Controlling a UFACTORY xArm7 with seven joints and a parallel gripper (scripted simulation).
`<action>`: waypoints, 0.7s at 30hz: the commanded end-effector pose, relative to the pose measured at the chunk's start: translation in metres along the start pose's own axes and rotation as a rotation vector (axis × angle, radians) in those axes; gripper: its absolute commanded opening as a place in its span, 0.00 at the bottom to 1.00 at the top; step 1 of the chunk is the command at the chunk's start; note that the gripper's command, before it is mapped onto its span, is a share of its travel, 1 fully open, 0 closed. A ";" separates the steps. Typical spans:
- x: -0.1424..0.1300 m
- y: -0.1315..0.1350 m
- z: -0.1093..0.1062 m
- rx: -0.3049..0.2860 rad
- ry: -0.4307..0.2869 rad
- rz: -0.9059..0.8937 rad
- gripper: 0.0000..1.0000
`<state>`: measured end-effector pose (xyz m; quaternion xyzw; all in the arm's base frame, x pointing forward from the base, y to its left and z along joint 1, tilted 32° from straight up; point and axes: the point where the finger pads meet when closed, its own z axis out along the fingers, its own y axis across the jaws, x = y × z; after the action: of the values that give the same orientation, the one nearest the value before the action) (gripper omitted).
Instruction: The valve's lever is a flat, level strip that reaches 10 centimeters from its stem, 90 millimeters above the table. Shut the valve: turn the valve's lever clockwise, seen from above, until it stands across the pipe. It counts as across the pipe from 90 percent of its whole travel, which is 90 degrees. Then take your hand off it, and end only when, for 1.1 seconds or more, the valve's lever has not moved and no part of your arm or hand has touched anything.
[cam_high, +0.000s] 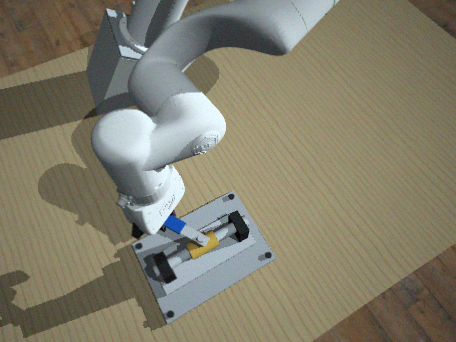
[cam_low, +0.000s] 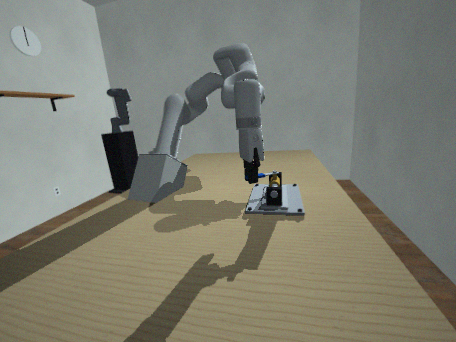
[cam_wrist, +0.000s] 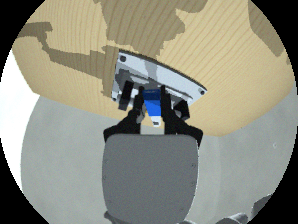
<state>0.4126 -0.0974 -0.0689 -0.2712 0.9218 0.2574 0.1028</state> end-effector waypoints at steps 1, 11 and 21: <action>0.000 0.003 -0.002 -0.002 -0.004 0.028 0.00; 0.000 0.008 -0.002 -0.003 -0.004 0.086 0.00; -0.001 0.012 -0.002 -0.003 -0.004 0.138 0.00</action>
<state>0.4073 -0.0900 -0.0646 -0.2161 0.9362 0.2630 0.0871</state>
